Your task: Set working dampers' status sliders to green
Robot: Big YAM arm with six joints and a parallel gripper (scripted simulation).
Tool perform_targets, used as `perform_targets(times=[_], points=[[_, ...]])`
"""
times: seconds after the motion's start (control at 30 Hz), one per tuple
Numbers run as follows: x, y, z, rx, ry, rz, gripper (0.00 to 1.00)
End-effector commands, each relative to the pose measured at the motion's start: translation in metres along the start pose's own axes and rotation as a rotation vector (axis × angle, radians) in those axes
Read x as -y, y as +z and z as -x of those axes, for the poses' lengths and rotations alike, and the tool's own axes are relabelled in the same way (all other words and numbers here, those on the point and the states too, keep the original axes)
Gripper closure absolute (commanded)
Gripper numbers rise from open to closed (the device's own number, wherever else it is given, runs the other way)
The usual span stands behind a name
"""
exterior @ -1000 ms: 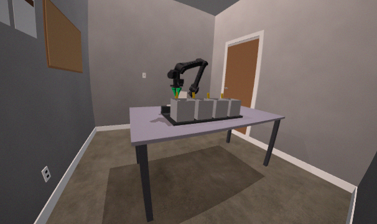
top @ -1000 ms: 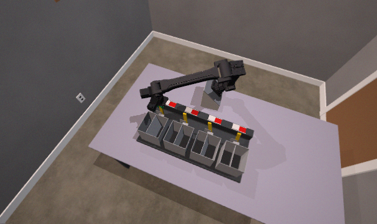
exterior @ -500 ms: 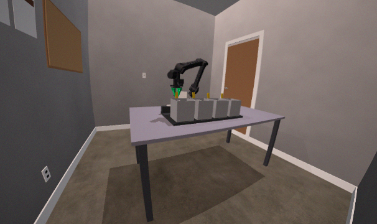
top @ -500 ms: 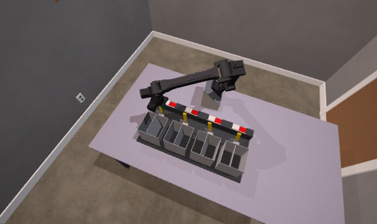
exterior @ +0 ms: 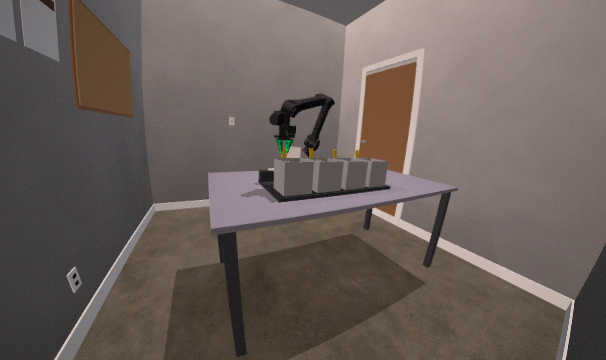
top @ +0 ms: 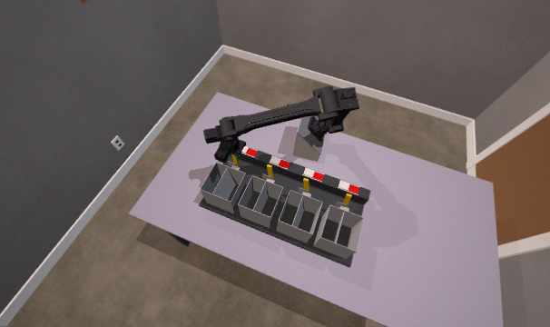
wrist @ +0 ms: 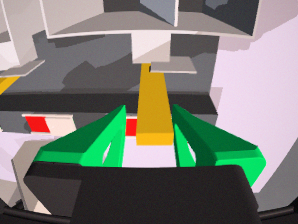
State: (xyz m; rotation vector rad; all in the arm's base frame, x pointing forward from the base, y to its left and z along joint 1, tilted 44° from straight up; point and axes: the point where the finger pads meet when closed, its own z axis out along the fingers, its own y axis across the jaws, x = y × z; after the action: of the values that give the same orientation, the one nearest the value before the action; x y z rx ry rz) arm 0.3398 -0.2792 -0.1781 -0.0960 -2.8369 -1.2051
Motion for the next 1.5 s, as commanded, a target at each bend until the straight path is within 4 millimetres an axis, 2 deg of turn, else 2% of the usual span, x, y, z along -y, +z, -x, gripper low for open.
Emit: perform_targets(times=[0.0, 0.1, 0.27, 0.37, 0.4, 0.6, 0.93, 0.97, 1.03, 1.23, 1.43, 1.47], points=[[0.009, -0.045, 0.014, 0.051, -0.029, -0.052, 0.64], [0.013, -0.046, 0.01, 0.04, -0.02, -0.037, 0.64], [0.01, -0.069, 0.011, 0.046, -0.024, -0.046, 0.64], [0.012, -0.068, 0.009, 0.041, -0.02, -0.039, 0.64], [0.006, -0.052, 0.017, 0.007, -0.036, -0.025, 0.64], [0.012, -0.082, 0.008, 0.04, -0.019, -0.037, 0.64], [0.008, -0.081, 0.015, 0.031, -0.032, -0.04, 0.64], [0.006, -0.069, 0.021, 0.01, -0.032, -0.025, 0.64], [0.004, -0.072, 0.04, 0.012, -0.015, -0.028, 0.64], [0.001, -0.077, 0.073, 0.012, -0.015, -0.036, 0.64], [-0.003, -0.083, 0.119, 0.012, -0.016, -0.047, 0.64], [-0.003, -0.083, 0.119, 0.012, -0.016, -0.047, 0.64]])
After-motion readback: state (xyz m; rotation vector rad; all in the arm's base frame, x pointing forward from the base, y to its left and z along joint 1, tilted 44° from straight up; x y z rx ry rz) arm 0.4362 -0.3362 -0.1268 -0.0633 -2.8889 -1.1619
